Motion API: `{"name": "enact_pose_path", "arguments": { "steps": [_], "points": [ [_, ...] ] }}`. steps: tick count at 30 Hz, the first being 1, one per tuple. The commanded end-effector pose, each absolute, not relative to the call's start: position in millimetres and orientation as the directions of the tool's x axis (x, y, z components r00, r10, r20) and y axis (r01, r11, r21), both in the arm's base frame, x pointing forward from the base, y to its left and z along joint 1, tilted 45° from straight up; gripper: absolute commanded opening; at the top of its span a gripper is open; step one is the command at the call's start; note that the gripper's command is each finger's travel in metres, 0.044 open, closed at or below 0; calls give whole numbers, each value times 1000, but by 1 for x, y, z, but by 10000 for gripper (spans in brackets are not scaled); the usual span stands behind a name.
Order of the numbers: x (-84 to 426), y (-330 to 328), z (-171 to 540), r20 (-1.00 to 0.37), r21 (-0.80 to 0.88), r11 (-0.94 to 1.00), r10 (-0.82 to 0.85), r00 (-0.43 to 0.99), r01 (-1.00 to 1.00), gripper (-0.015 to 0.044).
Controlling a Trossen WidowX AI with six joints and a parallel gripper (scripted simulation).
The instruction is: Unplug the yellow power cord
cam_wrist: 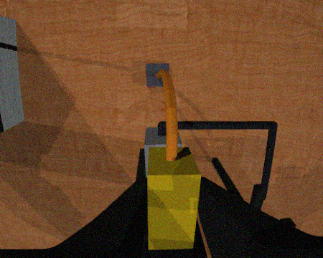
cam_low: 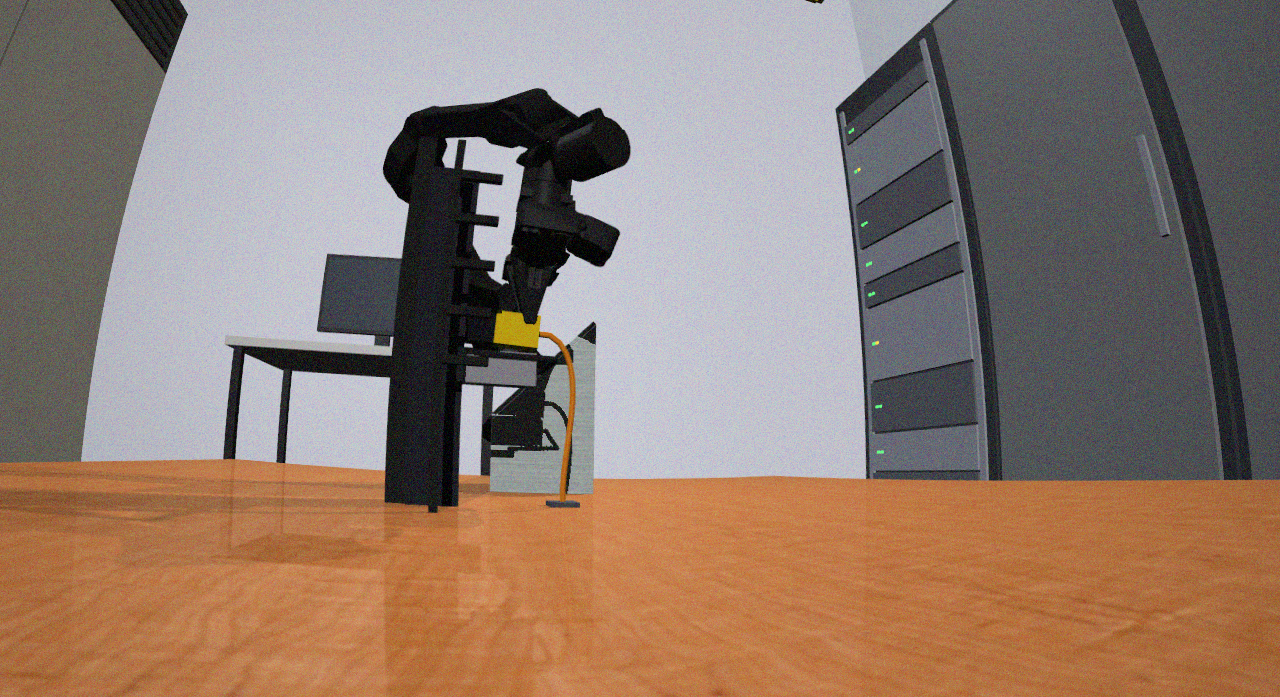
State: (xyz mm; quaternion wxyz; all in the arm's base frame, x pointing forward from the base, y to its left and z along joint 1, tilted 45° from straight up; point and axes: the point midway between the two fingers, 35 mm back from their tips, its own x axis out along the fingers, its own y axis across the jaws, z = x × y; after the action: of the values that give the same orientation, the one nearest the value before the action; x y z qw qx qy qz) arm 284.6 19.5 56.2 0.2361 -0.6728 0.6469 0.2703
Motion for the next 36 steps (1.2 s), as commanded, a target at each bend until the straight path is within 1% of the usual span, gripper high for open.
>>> {"name": "enact_pose_path", "arguments": {
  "steps": [1,7,11,21,24,29,36],
  "points": [
    [280,53,35,-722,51,-76,-692,16,-996,0],
    [278,60,30,-722,51,-76,-692,16,-996,0],
    [279,47,37,-717,52,-75,-696,15,-996,105],
    [279,47,37,-717,52,-75,-696,15,-996,368],
    [279,59,29,-719,52,-76,-695,15,-996,440],
    [274,97,5,-720,52,-76,-694,15,-996,440],
    [274,98,4,-720,52,-75,-694,15,-996,440]
  ]
}}
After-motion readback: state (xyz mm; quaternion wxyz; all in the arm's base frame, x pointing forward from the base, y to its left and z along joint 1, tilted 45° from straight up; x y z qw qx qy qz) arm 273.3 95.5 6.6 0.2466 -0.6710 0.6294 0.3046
